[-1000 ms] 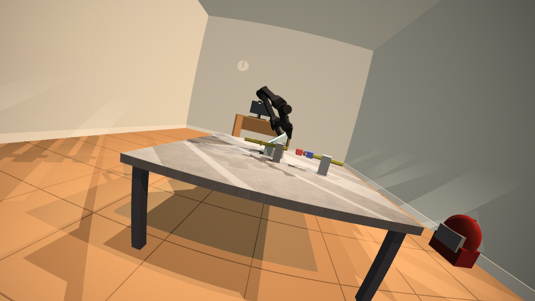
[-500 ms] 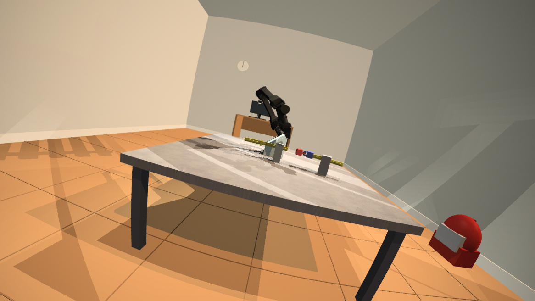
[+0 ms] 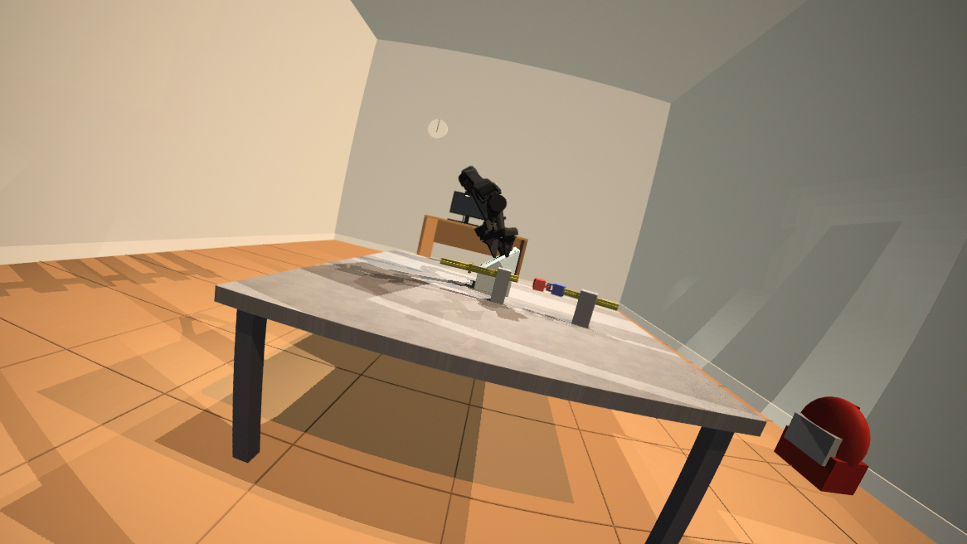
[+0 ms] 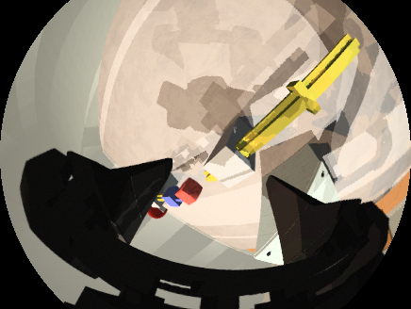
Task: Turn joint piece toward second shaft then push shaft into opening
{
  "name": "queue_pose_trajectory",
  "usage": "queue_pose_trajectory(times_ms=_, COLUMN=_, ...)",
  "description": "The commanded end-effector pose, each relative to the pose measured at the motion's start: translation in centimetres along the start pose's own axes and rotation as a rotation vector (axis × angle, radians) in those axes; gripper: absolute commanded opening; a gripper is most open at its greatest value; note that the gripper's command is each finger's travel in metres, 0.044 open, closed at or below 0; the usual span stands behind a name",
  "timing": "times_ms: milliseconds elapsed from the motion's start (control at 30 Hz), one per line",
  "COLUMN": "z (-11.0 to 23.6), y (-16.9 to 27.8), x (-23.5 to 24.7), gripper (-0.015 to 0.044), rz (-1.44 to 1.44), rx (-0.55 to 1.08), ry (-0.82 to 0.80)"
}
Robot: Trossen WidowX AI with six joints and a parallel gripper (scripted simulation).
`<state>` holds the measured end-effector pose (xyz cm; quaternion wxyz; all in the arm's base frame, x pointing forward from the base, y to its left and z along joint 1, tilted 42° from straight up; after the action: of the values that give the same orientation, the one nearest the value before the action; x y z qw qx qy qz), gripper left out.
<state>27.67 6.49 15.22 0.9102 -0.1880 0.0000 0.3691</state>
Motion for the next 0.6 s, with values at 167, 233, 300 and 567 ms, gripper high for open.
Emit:
queue_pose_trajectory(times_ms=167, z=1.6, y=-2.9, x=-1.8, gripper=0.0440, rz=0.314, rx=-0.084, ry=0.076)
queue_pose_trajectory(times_ms=233, z=1.9, y=-3.4, x=-2.2, gripper=0.0440, rz=0.379, rx=-0.096, ry=0.096)
queue_pose_trajectory(times_ms=300, z=2.2, y=-3.9, x=-2.7, gripper=0.0440, rz=0.443, rx=-0.106, ry=0.118)
queue_pose_trajectory(times_ms=567, z=3.6, y=-5.9, x=-4.5, gripper=0.0440, rz=0.699, rx=-0.129, ry=0.217)
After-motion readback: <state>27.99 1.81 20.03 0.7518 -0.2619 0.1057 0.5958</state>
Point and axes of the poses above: the point midway between the two fingers, 35 mm back from their tips, its own z axis back along the fingers, its own x axis across the jaws, y = z × x, the point moved 10 cm from there along z, back along the fingers, and after that the axes turned 6 degrees about z, right-handed, at the moved point
